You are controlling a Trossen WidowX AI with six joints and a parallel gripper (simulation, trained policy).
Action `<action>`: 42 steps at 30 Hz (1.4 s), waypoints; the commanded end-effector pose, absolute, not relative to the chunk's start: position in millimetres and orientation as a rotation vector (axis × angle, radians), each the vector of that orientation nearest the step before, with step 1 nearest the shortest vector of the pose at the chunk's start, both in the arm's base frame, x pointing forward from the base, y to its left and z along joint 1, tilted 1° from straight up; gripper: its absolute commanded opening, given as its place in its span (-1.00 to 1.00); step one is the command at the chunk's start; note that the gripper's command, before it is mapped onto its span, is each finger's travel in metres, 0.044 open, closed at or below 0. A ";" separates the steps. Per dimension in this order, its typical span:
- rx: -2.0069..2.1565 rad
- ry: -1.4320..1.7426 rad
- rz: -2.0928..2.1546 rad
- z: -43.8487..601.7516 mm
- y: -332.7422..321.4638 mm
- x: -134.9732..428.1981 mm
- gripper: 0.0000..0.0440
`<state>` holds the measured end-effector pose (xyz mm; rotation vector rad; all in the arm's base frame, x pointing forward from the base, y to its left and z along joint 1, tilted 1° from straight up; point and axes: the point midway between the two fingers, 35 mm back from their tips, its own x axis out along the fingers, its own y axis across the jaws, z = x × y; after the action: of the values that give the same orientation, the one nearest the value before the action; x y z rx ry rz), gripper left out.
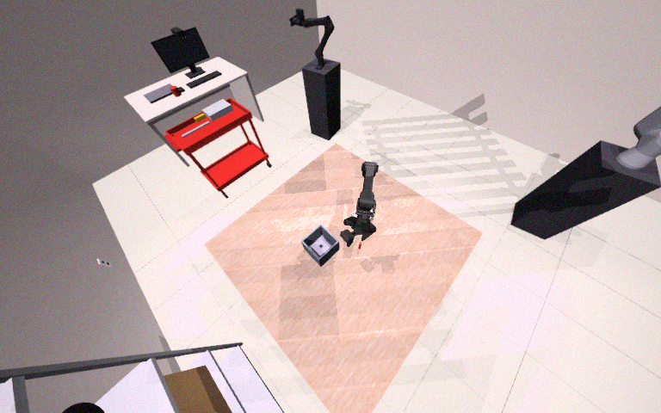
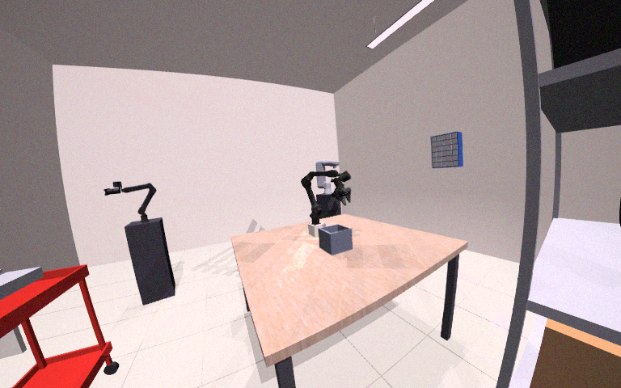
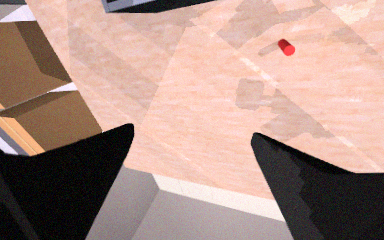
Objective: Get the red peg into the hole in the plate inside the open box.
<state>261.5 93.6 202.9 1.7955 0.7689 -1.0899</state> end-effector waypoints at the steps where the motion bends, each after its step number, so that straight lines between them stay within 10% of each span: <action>1: 1.717 0.834 -1.127 186.5 98.1 253.6 1.00; 42: 0.984 1.294 -1.234 44.0 95.5 185.0 0.97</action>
<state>187.9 98.5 52.5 1.0139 1.2877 -1.2237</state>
